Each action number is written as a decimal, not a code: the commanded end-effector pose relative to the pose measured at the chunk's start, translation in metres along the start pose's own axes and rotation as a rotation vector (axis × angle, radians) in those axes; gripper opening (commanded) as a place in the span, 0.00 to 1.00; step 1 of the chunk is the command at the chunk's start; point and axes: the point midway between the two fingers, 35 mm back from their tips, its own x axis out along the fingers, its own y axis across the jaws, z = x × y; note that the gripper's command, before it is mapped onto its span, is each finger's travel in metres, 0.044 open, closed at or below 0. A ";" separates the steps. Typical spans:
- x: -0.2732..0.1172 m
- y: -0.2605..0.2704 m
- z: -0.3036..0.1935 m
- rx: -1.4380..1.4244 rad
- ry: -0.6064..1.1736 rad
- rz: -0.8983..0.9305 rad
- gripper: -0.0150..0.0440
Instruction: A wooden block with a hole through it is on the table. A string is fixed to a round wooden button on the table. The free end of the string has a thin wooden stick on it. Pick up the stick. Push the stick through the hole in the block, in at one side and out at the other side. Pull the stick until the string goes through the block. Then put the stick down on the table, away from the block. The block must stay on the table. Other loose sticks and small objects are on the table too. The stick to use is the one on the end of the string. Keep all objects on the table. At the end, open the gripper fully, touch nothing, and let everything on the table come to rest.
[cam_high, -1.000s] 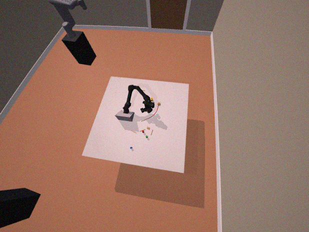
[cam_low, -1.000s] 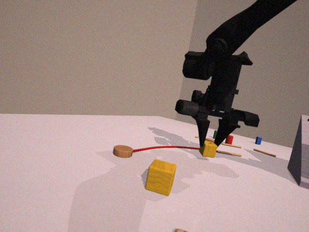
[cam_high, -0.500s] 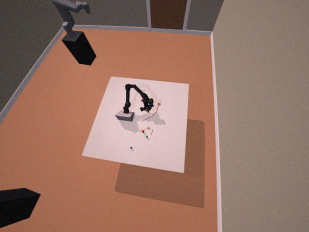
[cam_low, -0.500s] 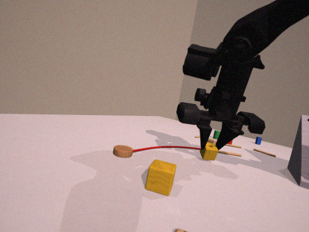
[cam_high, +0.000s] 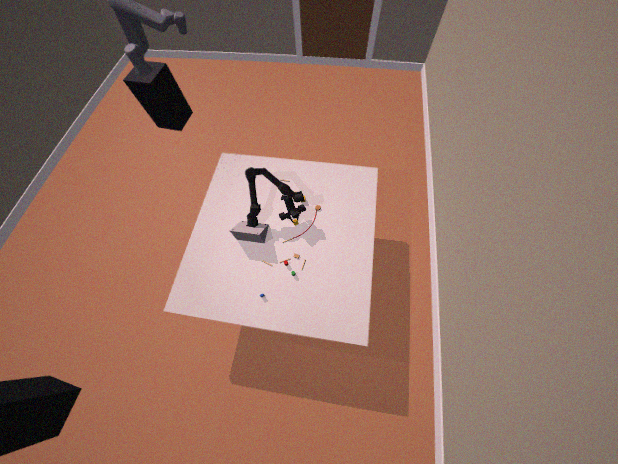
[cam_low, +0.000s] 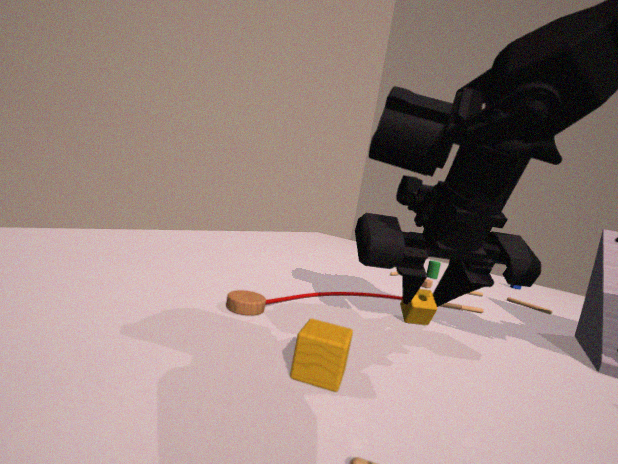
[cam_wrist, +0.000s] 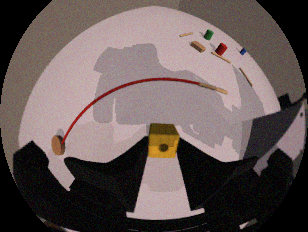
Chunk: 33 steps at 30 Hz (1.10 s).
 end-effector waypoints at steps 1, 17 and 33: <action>0.000 -0.001 -0.004 0.008 -0.062 0.002 0.25; 0.001 -0.002 -0.013 0.017 -0.221 -0.011 0.25; -0.001 0.001 -0.018 0.018 -0.348 -0.001 0.30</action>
